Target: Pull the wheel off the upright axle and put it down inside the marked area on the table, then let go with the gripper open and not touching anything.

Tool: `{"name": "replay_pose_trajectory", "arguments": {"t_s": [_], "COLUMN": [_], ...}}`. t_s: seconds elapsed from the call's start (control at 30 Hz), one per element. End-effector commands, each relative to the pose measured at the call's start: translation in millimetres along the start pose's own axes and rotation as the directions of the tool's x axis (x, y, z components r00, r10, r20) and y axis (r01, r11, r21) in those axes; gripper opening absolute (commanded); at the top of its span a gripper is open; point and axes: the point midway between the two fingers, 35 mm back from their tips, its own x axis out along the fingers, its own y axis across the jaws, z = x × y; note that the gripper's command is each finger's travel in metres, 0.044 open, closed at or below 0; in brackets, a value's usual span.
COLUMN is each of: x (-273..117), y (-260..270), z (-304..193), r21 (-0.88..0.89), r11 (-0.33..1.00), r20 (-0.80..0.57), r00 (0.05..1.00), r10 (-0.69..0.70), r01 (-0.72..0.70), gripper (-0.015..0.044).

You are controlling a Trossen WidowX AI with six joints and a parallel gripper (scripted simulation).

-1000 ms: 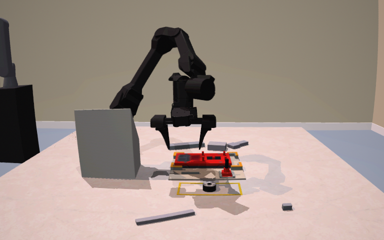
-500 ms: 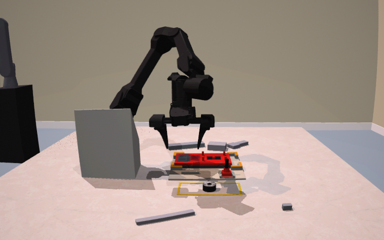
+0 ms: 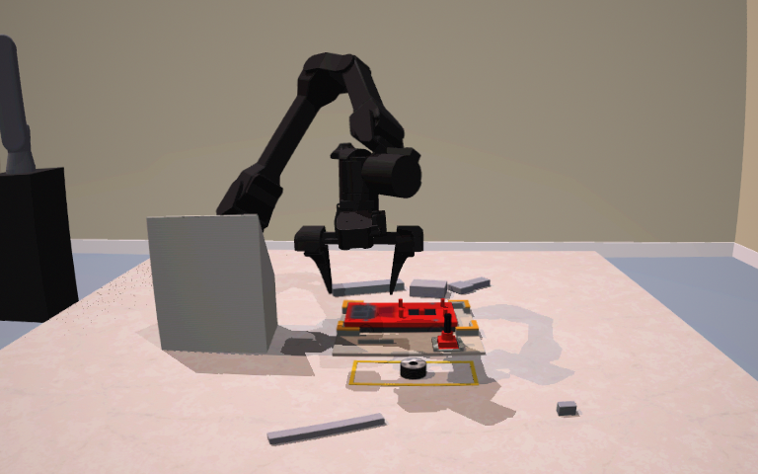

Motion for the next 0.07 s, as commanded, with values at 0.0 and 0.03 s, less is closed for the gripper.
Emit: {"name": "replay_pose_trajectory", "arguments": {"t_s": [0.0,0.03], "x": [-0.4,-0.4], "y": [-1.0,-1.0], "z": [0.2,0.2], "r21": [-0.001,-0.001], "r11": [1.0,1.0], "r20": [0.001,0.001], "r00": [1.0,1.0], "r10": [-0.003,-0.003], "r01": [0.003,0.003], "gripper": [0.044,0.044]}}
